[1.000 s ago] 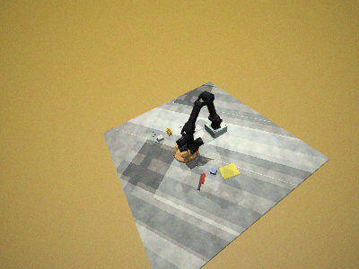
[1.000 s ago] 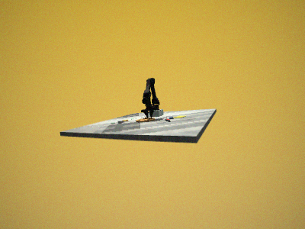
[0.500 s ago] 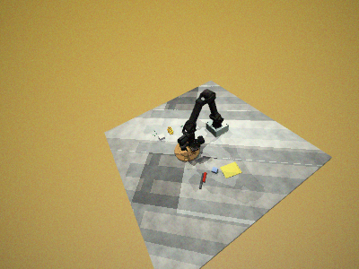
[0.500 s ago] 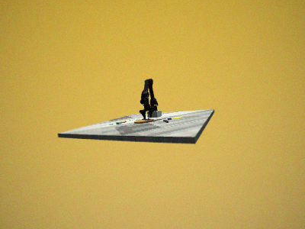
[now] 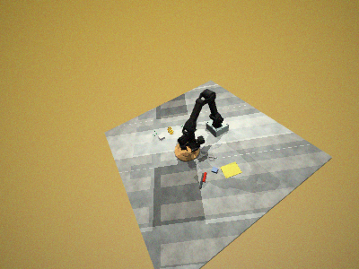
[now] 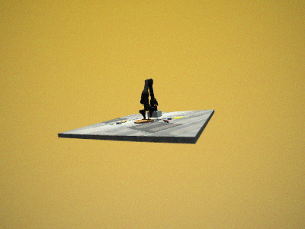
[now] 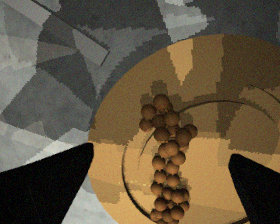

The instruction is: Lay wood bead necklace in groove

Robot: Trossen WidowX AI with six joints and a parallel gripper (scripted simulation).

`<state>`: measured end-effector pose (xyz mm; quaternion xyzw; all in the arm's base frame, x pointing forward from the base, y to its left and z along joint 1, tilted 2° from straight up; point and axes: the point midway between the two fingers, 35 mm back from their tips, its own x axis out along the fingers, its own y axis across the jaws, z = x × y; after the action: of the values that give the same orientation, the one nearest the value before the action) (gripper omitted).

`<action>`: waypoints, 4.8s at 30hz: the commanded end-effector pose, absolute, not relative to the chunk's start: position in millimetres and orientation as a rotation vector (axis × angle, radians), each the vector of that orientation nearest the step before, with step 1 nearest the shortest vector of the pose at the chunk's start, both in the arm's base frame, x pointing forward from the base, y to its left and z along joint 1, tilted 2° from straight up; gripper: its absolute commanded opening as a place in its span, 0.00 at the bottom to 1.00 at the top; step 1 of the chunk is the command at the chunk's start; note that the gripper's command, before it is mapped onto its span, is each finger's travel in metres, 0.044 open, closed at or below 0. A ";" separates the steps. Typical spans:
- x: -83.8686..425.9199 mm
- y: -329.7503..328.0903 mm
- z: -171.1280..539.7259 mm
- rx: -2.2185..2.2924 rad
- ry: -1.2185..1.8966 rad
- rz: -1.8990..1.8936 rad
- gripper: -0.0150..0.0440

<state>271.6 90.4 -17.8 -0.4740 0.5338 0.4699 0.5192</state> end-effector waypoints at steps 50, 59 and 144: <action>286.0 93.3 8.6 1.065 1.284 -1.095 0.68; 286.0 93.3 8.6 1.065 1.284 -1.095 0.68; 287.3 93.1 -29.6 1.063 1.282 -1.088 0.25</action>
<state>287.0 93.0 -29.5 0.4477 0.5406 -0.4590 0.5446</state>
